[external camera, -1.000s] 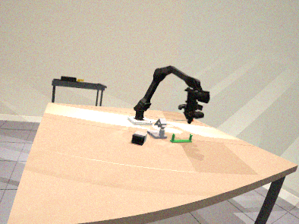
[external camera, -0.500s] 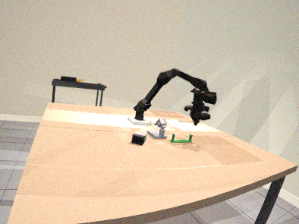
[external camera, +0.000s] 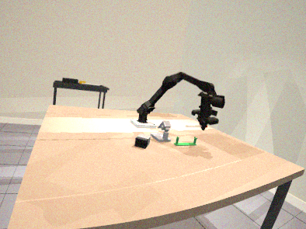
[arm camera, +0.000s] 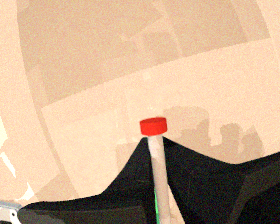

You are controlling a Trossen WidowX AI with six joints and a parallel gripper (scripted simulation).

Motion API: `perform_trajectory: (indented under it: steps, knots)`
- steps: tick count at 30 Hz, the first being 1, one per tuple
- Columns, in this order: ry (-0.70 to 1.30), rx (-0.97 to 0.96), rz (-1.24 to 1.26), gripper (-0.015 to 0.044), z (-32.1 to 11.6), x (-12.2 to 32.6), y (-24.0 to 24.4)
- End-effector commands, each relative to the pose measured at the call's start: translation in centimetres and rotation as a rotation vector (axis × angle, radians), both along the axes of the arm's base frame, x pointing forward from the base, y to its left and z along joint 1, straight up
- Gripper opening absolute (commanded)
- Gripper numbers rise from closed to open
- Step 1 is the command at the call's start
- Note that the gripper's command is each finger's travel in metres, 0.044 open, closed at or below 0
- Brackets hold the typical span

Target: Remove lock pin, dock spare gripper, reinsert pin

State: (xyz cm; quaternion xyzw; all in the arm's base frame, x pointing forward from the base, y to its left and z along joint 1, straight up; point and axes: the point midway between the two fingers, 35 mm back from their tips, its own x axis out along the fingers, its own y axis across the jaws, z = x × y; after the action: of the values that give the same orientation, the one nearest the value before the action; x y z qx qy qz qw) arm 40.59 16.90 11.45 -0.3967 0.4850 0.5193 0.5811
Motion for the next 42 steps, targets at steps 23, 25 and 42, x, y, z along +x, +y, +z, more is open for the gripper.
perform_trajectory:
  steps: [23,25,42]
  knots:
    - [-0.013,0.005,-0.007,0.0000,-4.1,0.1,0.0]
    - [-0.015,0.005,-0.007,0.0000,-4.4,0.1,0.0]
    - [-0.028,0.010,-0.007,0.0000,-6.2,0.2,0.0]
